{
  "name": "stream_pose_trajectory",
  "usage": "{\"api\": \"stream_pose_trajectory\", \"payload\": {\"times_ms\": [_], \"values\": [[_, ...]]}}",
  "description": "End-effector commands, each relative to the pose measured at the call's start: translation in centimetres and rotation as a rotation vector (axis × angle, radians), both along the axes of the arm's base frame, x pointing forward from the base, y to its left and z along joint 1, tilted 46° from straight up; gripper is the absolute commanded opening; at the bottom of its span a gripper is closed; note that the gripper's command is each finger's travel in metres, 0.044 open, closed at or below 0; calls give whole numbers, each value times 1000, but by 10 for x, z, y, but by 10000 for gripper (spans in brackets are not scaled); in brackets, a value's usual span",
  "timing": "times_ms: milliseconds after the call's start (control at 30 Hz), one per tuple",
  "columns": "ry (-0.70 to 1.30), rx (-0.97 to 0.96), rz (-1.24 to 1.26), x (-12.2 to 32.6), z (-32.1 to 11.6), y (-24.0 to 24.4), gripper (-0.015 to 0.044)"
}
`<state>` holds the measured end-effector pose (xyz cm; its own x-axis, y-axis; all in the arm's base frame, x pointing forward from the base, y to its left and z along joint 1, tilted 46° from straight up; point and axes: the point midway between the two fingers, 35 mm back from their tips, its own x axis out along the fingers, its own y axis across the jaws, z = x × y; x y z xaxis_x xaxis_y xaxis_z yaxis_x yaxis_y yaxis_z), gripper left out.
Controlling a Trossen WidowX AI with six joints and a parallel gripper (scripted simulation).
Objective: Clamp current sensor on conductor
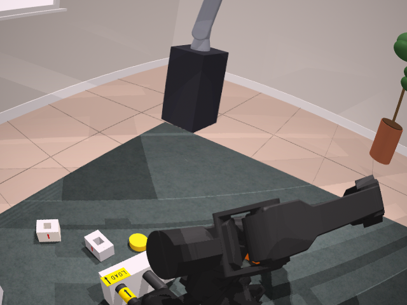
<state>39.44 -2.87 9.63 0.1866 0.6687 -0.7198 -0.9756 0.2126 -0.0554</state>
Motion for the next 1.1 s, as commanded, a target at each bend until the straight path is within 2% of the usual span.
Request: {"api": "stream_pose_trajectory", "payload": {"times_ms": [0,967,1067], "values": [[6,6,-3,-1,-1,1,440],[6,6,-3,-1,-1,1,440],[28,41,-117,0,-7,-7,440]]}}
